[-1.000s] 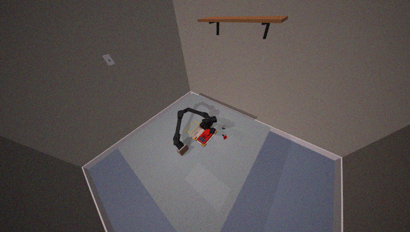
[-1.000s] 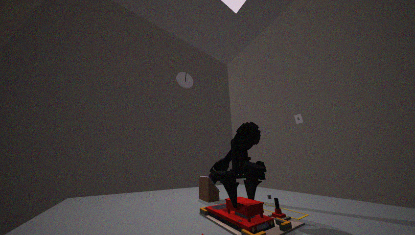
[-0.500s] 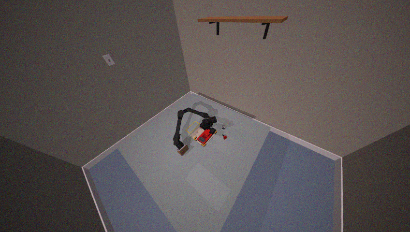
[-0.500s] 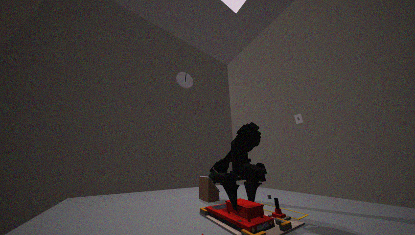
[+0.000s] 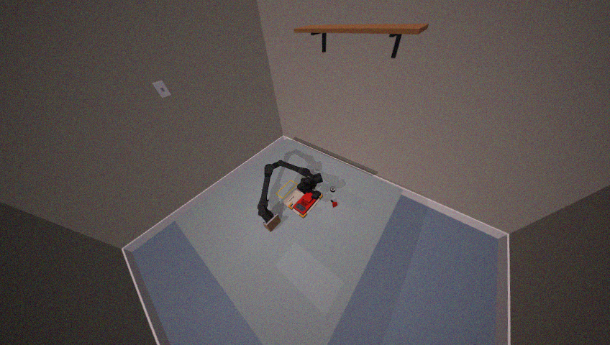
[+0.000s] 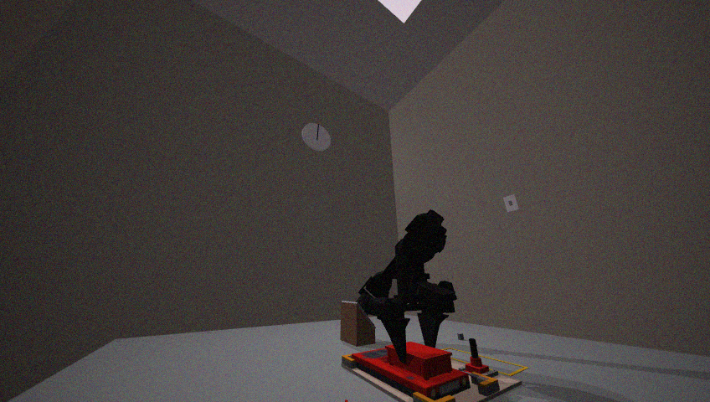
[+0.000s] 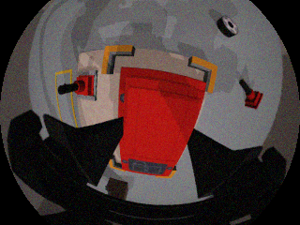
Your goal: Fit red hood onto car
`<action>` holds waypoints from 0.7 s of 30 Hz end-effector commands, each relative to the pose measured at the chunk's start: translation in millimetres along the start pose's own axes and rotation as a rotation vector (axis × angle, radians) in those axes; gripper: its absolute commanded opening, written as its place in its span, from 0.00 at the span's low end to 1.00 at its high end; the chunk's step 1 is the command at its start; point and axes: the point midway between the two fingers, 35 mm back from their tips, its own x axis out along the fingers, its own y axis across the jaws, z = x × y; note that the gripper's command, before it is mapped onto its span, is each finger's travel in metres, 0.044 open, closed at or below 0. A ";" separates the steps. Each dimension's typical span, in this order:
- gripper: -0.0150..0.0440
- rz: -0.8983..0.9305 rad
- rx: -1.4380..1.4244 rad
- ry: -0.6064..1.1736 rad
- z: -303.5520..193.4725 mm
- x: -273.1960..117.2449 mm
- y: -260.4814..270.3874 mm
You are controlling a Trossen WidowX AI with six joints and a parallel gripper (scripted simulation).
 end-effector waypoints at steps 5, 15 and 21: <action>0.43 0.000 0.000 0.000 0.0 0.0 0.0; 0.88 0.000 0.000 0.000 0.0 0.0 0.0; 1.00 0.000 0.000 0.000 0.6 -5.7 -0.4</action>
